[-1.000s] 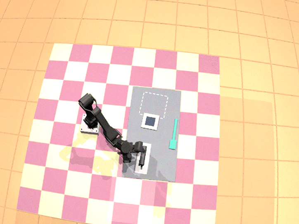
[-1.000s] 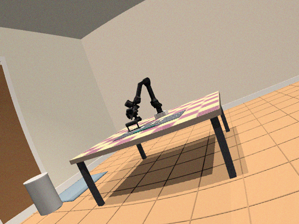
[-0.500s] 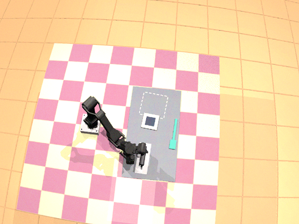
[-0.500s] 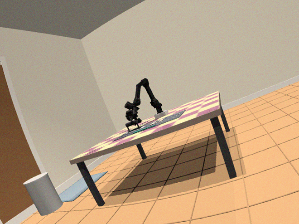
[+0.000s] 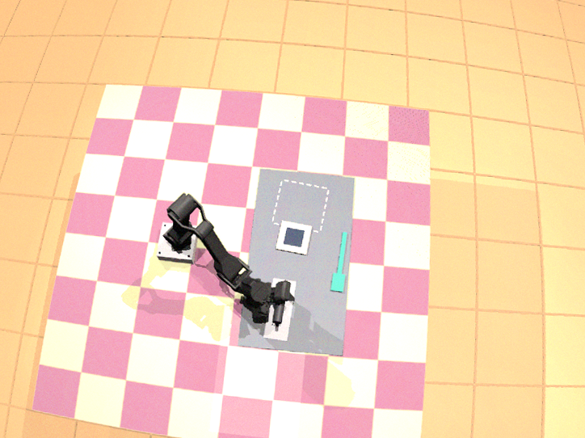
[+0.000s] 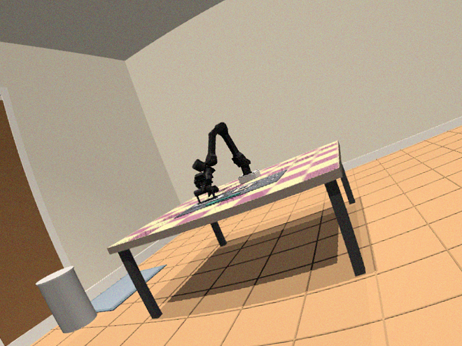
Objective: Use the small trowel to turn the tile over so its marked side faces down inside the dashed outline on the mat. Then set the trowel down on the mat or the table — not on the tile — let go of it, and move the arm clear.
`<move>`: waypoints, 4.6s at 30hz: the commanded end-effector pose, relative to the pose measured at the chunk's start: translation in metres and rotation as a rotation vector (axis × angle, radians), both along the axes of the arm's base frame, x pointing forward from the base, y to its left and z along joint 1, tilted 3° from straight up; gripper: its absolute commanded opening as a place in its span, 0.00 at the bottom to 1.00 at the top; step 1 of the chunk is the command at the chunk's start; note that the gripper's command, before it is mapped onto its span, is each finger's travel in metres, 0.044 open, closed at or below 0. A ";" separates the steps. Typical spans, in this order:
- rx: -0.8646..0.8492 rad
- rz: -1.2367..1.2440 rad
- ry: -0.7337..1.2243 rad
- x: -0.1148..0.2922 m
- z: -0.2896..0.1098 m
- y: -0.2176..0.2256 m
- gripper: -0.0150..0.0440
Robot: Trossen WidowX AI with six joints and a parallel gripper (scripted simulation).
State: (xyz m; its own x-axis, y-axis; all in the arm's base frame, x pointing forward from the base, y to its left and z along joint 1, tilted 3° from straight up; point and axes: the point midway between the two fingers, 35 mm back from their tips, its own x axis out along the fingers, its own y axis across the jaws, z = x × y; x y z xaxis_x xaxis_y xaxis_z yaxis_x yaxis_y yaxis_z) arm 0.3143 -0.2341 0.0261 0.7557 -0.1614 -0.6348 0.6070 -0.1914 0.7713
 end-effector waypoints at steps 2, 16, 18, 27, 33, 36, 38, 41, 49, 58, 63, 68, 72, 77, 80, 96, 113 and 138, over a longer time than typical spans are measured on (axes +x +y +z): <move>-0.006 -0.005 -0.006 0.003 0.001 -0.002 0.58; -0.006 -0.005 -0.006 0.003 0.001 -0.002 0.39; -0.006 -0.005 -0.006 0.003 0.001 -0.002 0.37; -0.006 -0.005 -0.006 0.003 0.005 -0.003 0.25; -0.004 -0.003 -0.006 0.003 0.040 -0.005 0.25; -0.003 -0.002 -0.006 0.002 0.057 -0.004 0.25; -0.003 -0.002 -0.006 0.001 0.061 -0.004 0.25; -0.003 -0.002 -0.006 0.001 0.061 -0.004 0.25; -0.003 -0.002 -0.006 0.001 0.061 -0.004 0.25; -0.016 -0.008 0.008 0.009 0.059 0.011 0.25; -0.036 -0.018 0.021 0.018 0.057 0.032 0.25; -0.058 -0.029 0.027 0.025 0.055 0.054 0.25; -0.075 -0.039 0.027 0.029 0.054 0.071 0.25; -0.093 -0.051 0.021 0.032 0.054 0.089 0.25; -0.094 -0.051 0.021 0.032 0.054 0.089 0.25; -0.094 -0.051 0.021 0.033 0.038 0.090 0.25; -0.093 -0.051 0.021 0.032 0.013 0.091 0.25; -0.090 -0.051 0.022 0.045 0.015 0.128 0.25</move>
State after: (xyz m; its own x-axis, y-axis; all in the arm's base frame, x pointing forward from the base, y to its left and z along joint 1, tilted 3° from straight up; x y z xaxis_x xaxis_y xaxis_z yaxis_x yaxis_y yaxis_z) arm 0.3555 -0.1156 0.0405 0.7239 -0.2710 -0.6345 0.6166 -0.1584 0.7711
